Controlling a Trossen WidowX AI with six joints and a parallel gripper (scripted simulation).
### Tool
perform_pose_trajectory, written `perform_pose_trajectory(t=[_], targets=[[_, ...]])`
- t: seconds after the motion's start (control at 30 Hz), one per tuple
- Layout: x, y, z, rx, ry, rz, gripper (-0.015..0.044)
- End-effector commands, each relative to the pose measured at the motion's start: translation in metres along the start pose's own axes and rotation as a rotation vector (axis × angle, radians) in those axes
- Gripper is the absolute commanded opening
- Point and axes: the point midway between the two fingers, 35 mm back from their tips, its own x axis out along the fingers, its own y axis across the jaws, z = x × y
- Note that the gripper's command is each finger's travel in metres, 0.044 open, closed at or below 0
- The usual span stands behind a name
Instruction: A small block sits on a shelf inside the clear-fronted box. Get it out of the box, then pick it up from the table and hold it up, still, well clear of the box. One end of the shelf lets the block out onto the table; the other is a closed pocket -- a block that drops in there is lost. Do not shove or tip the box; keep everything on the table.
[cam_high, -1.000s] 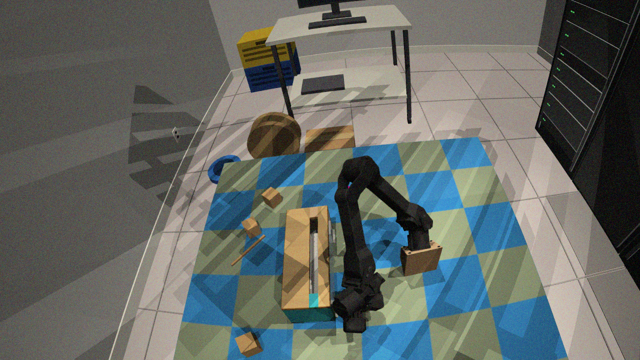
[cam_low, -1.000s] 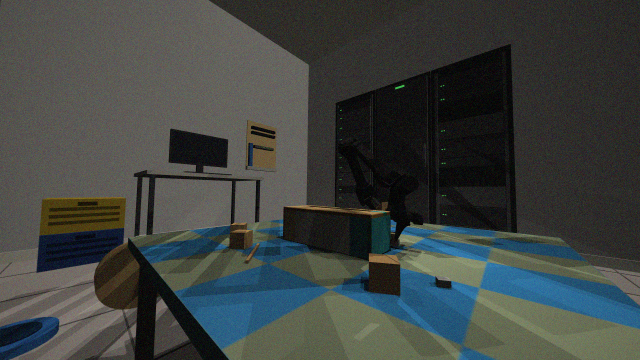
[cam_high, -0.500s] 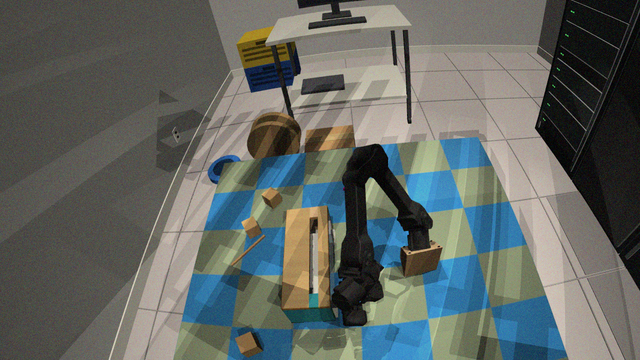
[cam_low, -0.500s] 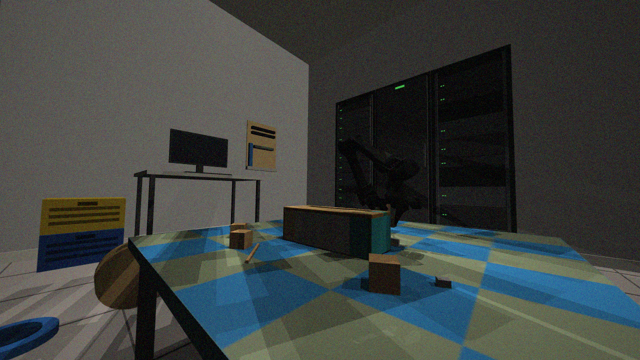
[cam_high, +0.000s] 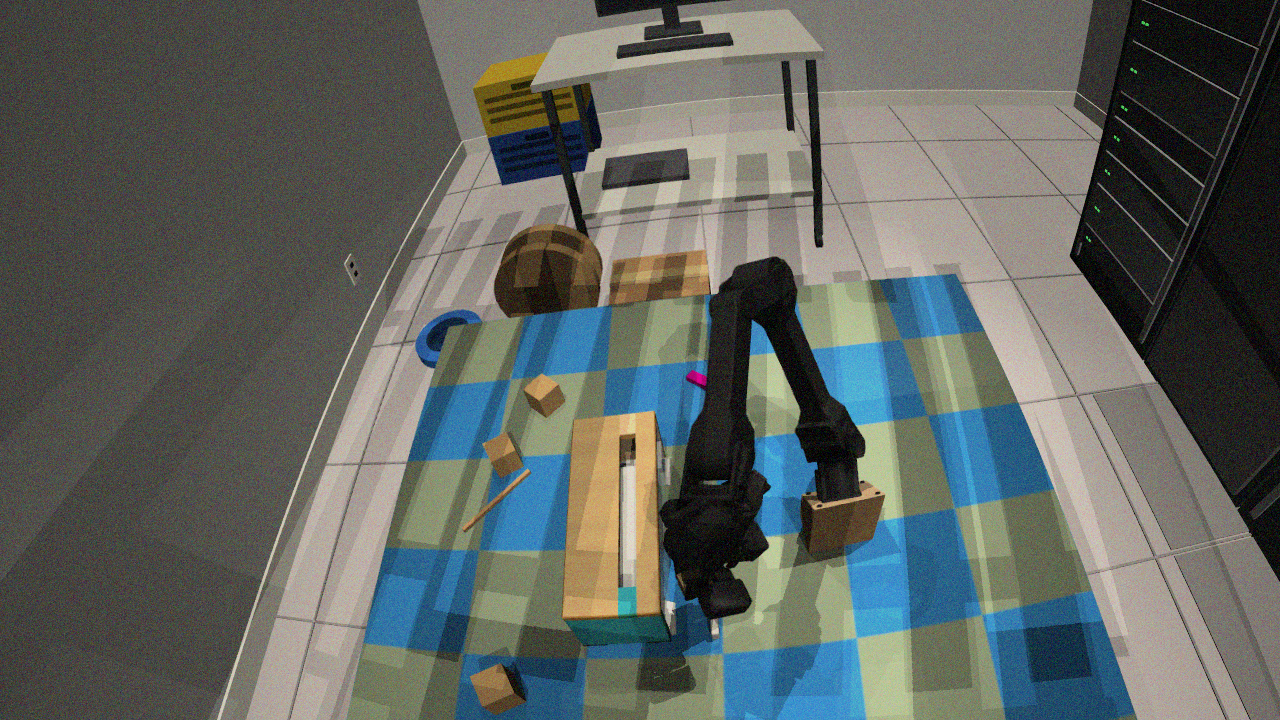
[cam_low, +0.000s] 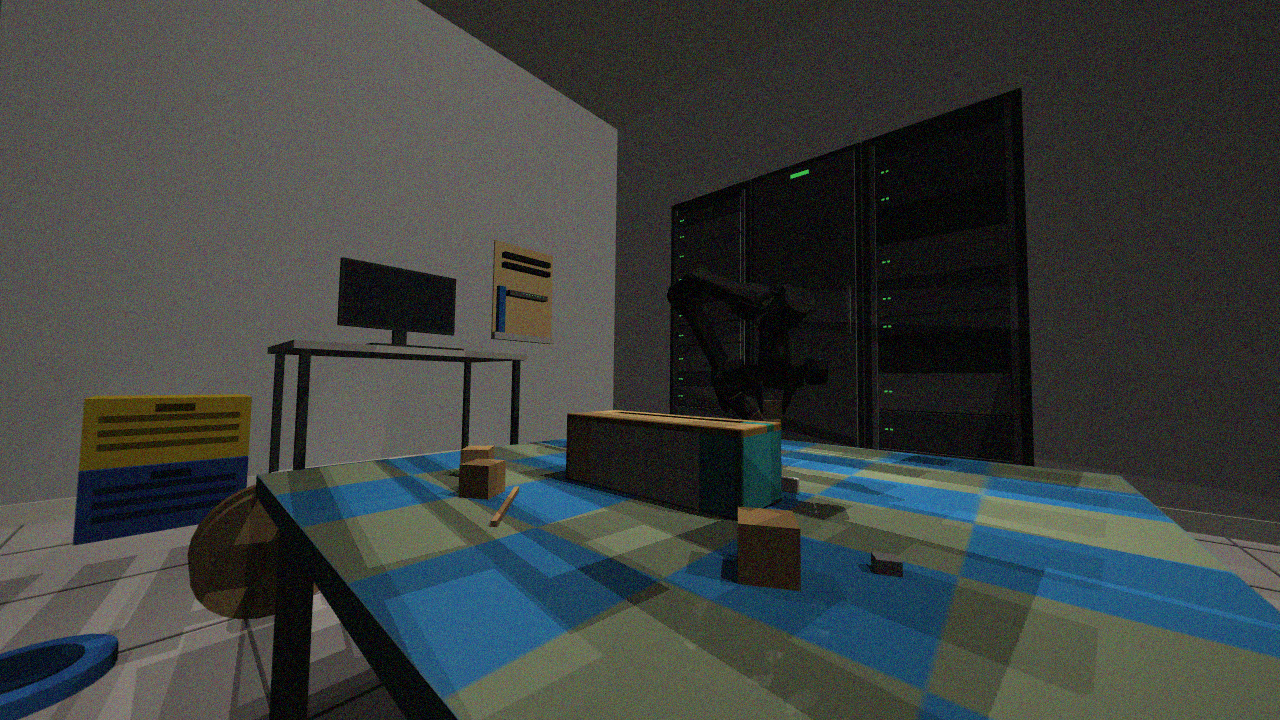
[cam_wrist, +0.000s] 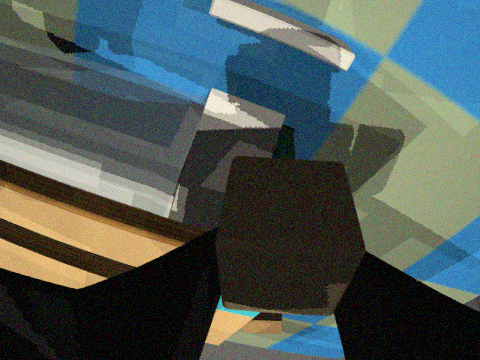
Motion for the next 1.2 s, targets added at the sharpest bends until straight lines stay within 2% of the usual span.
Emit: perform_pose_trajectory(t=[0.0, 0.23, 1.17], targets=[[-0.015, 0.005, 0.001, -0.077, 0.009, -0.034, 0.0], [-0.035, 0.012, 0.001, -0.173, 0.034, -0.077, 0.0], [-0.035, 0.012, 0.001, -0.173, 0.034, -0.077, 0.0]])
